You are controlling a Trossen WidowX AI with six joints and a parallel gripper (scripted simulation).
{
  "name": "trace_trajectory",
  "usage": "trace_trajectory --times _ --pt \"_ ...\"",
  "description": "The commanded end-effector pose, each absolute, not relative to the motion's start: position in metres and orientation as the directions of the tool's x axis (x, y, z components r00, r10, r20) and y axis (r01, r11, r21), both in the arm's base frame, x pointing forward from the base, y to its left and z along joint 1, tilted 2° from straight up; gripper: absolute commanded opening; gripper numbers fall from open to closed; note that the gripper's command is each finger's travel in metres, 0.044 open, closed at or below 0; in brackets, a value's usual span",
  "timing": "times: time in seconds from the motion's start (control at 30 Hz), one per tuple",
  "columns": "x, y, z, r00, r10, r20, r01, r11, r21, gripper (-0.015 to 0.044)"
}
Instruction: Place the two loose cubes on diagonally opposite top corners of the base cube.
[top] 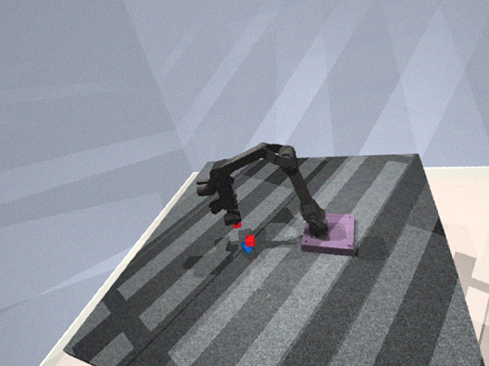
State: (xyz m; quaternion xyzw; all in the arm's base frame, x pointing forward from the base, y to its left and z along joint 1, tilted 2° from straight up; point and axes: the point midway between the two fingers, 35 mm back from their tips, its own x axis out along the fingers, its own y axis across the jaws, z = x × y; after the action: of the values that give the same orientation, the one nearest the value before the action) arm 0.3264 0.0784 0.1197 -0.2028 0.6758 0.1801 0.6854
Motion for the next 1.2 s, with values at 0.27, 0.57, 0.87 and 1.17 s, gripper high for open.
trace_trajectory --times 0.27,0.57,0.87,1.17 --pt "0.311 0.108 0.113 0.011 -0.027 -1.0 -0.25 0.968 -0.029 0.0105" --pt "0.307 0.117 0.11 0.013 -0.028 -1.0 -0.164 0.986 -0.03 0.0105" --pt "0.306 0.115 0.083 0.036 -0.048 -0.998 -0.212 0.976 -0.055 0.0105" --pt "0.306 0.115 0.081 0.038 -0.05 -0.998 -0.215 0.975 -0.057 0.0105"
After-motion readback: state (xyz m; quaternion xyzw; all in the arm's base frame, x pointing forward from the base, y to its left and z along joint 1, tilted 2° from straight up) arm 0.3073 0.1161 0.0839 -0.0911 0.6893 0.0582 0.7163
